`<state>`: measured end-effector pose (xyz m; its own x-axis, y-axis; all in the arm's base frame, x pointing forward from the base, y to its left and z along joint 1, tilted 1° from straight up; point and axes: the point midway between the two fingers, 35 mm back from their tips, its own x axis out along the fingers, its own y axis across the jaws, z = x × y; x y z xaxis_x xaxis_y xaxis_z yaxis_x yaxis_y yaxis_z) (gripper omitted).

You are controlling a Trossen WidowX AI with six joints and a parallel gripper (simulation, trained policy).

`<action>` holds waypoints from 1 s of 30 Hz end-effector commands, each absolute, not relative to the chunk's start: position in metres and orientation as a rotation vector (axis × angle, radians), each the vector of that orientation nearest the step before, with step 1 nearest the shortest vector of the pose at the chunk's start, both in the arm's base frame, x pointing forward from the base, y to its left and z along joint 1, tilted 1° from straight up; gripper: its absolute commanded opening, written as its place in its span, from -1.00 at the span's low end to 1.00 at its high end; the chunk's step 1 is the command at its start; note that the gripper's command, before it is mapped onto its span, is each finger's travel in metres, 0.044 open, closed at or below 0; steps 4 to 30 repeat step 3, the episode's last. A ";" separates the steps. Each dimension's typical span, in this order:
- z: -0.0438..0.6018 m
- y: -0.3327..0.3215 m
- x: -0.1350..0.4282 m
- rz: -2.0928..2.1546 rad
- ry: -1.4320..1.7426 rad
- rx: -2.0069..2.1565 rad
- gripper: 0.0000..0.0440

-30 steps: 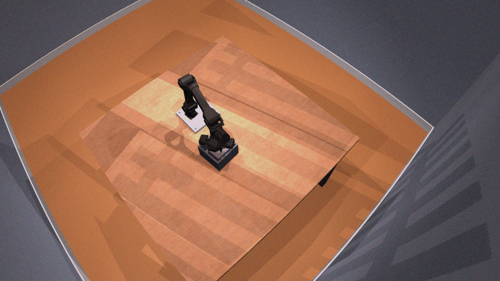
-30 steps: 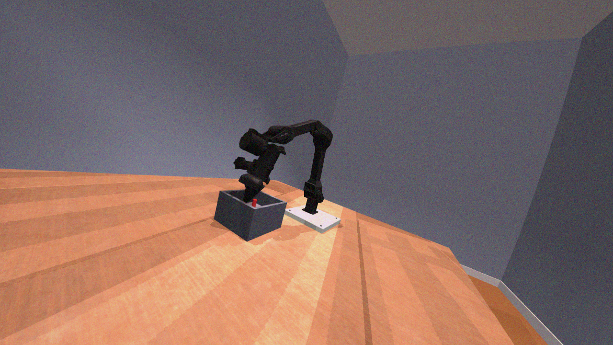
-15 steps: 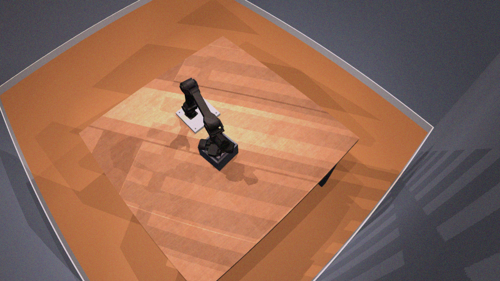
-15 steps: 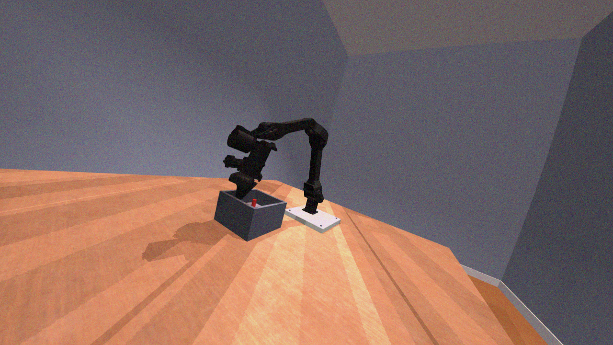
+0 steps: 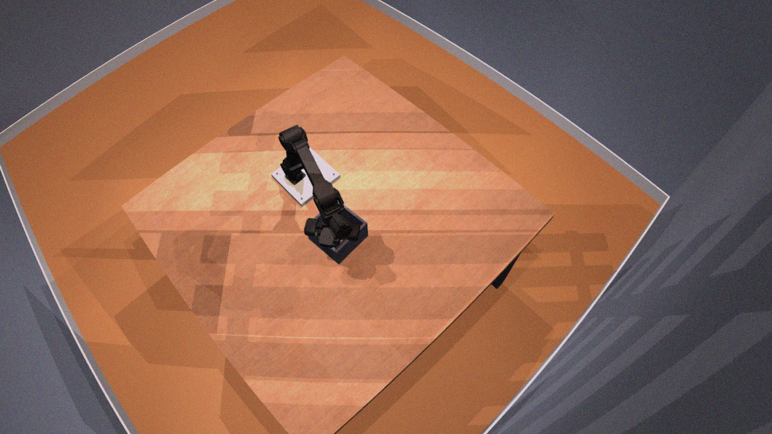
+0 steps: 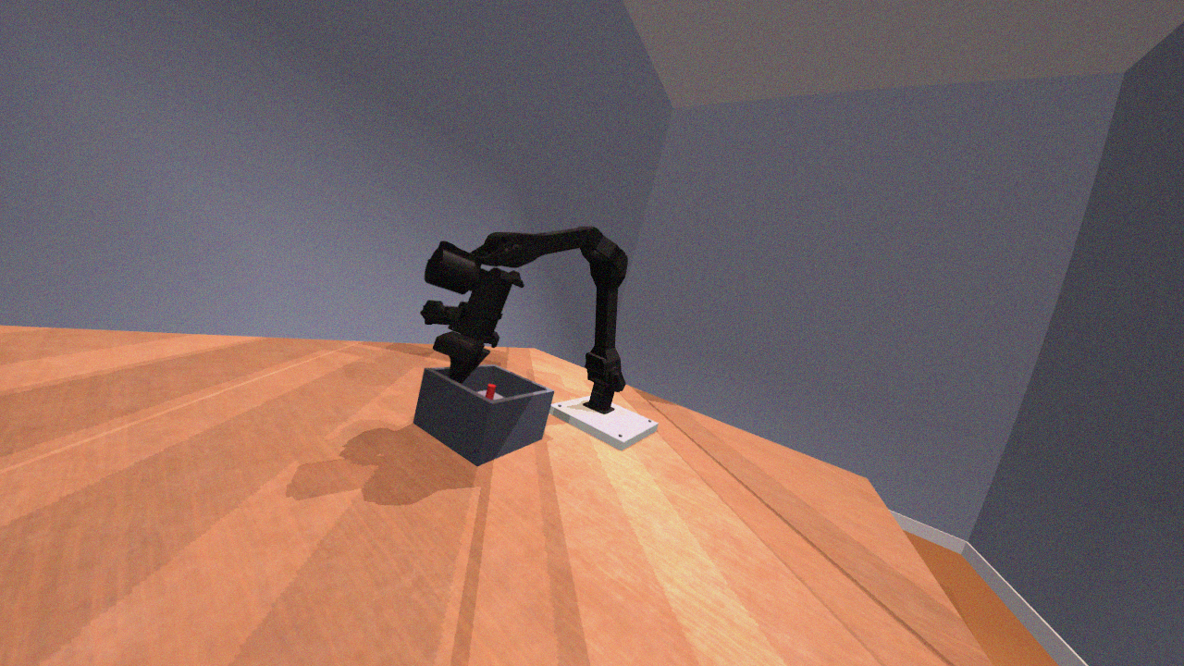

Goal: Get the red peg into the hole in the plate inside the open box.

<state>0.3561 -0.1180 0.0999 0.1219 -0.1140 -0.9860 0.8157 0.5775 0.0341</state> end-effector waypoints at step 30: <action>0.107 -0.150 0.357 -0.819 1.235 0.667 -0.37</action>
